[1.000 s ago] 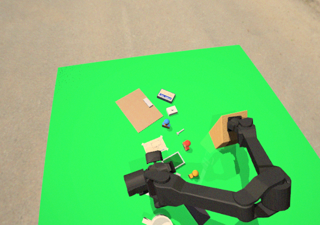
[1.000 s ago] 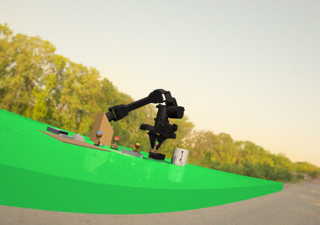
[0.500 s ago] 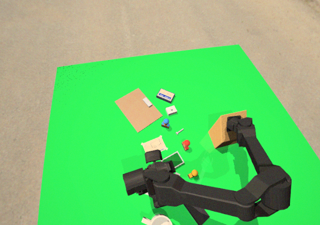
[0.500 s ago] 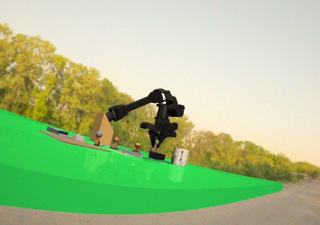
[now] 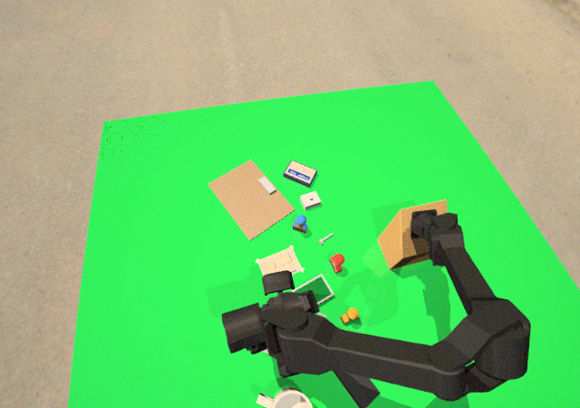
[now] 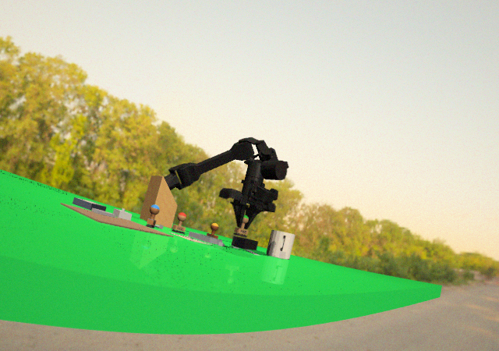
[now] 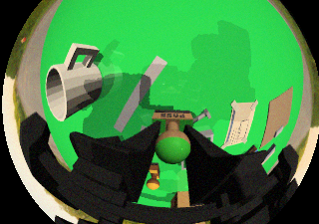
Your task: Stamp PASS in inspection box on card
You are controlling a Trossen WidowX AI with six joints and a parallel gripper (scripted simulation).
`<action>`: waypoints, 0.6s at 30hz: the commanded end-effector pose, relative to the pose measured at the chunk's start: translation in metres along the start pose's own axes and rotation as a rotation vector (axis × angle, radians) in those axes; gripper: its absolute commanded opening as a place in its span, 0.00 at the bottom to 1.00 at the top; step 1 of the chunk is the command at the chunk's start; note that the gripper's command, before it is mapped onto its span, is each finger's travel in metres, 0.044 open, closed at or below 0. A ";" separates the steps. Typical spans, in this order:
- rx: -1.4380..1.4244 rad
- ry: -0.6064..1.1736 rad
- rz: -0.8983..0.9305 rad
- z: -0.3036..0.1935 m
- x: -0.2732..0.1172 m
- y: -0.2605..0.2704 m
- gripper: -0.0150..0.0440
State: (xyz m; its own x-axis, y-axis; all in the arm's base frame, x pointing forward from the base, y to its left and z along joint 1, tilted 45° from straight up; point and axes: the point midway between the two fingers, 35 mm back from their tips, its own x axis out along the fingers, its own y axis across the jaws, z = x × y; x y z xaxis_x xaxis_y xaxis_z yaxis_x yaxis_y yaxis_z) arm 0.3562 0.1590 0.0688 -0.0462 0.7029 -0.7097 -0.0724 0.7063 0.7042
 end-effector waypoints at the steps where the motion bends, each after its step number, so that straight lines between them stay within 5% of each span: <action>1: -0.001 0.001 0.003 0.000 -0.002 0.001 0.25; 18: -0.001 0.001 0.003 -0.001 -0.010 0.001 0.25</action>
State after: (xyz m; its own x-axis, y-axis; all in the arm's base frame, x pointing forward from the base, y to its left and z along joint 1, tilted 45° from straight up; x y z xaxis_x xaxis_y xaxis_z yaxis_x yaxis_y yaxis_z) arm 0.3562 0.1528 0.0751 -0.0463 0.7030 -0.7097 -0.0723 0.7062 0.7043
